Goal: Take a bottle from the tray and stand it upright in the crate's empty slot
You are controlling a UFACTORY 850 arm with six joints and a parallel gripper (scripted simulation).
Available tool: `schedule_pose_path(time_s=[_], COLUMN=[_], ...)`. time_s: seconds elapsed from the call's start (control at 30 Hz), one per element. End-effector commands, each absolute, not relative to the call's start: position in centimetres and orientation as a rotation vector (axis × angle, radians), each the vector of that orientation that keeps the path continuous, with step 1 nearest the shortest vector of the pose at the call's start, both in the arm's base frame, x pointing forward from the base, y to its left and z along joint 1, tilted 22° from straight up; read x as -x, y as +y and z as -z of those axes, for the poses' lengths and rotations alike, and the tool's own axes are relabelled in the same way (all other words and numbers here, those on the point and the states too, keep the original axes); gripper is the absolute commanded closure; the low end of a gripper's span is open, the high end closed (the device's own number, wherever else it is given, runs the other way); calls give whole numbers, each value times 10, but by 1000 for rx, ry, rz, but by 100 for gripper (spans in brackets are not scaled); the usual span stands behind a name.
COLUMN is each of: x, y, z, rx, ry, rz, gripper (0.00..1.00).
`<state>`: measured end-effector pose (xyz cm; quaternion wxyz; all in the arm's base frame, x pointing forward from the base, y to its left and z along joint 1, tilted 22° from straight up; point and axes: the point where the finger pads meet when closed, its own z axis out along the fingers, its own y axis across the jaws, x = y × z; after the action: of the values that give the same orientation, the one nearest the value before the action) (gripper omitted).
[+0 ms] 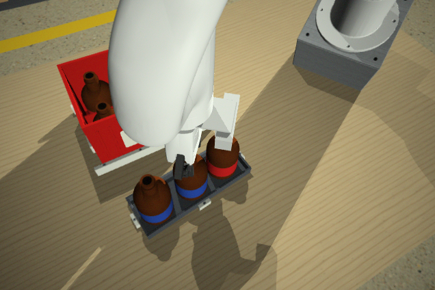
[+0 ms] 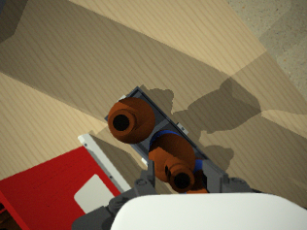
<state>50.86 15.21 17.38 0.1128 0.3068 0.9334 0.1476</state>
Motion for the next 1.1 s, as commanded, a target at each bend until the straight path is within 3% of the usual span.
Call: schedule_pose_path(time_s=[0.0,0.7,0.73,1.07], x=[-510,-510,-510,-510], y=[152,153,153,153], z=[-173,-172,-172,-172], rx=[-900,-900,-900,-900], ry=[2737,2737,2737,2737], rz=[-436,-436,-436,-436], gripper=[35,35,100,100])
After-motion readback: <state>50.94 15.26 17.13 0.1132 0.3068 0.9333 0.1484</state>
